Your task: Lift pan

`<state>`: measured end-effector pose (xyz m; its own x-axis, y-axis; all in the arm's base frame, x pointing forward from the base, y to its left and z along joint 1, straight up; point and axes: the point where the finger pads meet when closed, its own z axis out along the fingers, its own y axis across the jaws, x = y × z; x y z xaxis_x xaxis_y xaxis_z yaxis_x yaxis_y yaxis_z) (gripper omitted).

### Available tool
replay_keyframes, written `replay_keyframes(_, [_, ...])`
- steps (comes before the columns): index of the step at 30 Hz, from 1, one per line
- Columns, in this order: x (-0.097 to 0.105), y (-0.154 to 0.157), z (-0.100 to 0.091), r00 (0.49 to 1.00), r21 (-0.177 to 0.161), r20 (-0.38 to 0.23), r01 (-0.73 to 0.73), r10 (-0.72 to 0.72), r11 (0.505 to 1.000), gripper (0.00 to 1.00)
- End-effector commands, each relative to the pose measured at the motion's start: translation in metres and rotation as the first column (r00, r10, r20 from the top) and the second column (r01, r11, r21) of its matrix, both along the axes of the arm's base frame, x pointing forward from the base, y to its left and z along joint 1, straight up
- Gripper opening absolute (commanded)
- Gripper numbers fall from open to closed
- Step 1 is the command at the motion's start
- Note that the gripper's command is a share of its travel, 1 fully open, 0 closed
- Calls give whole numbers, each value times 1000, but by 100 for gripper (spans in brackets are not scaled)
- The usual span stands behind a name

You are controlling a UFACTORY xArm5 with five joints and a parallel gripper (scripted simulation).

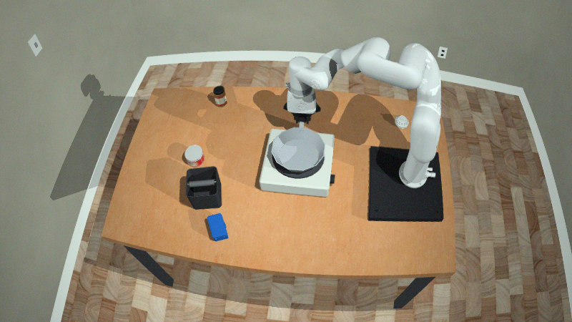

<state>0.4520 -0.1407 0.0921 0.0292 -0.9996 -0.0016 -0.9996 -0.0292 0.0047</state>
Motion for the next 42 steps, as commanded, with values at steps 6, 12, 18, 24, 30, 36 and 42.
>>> replay_keyframes(6, [2, 0, 3, 1000, -2, 5, 0, 0, 1000, 0])
replay_keyframes(12, [2, 0, 5, 1000, -2, 5, 0, 0, 1000, 0])
replay_keyframes(18, [2, 0, 7, 1000, -2, 5, 0, 0, 1000, 0])
replay_keyframes(24, [2, 0, 10, 1000, -2, 5, 0, 0, 1000, 0])
replay_keyframes(30, [2, 0, 14, 1000, -2, 5, 0, 0, 1000, 0])
replay_keyframes(36, [1, 0, 17, 1000, -2, 5, 0, 0, 1000, 0])
replay_keyframes(42, [1, 0, 23, 1000, -2, 5, 0, 0, 1000, 0])
